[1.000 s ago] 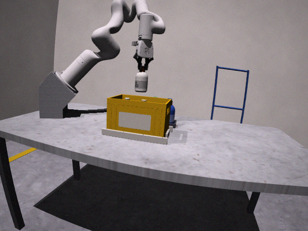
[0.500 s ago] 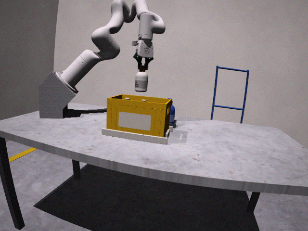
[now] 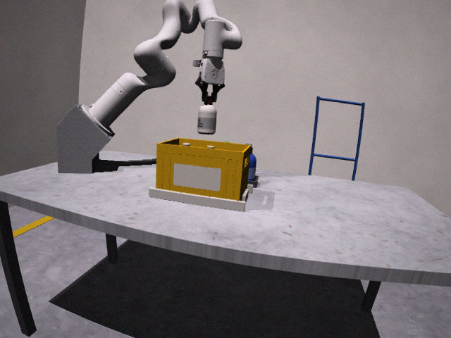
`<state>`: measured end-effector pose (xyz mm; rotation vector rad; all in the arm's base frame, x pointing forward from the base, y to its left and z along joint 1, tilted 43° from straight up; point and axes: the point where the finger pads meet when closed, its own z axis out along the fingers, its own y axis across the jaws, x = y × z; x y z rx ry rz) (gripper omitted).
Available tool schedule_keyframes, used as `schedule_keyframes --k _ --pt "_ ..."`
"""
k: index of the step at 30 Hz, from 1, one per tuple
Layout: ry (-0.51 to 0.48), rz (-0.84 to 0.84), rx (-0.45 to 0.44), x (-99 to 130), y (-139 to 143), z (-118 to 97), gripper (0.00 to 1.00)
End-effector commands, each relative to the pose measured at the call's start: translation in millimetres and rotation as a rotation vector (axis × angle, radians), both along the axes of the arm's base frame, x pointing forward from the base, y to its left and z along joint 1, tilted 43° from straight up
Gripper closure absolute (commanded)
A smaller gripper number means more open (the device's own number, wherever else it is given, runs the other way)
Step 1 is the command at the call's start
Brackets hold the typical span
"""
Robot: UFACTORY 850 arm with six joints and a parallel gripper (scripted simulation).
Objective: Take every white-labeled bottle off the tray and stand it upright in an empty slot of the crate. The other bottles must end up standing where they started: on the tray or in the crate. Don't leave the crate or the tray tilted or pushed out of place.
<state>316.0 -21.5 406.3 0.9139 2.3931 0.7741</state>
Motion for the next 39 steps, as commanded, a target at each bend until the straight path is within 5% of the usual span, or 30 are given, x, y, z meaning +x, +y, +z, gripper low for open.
schedule_keyframes --k 1,39 --pt "-0.001 0.000 -0.001 0.2 -0.2 0.6 1.00" --pt "-0.001 0.000 -0.001 0.4 -4.4 -1.1 1.00"
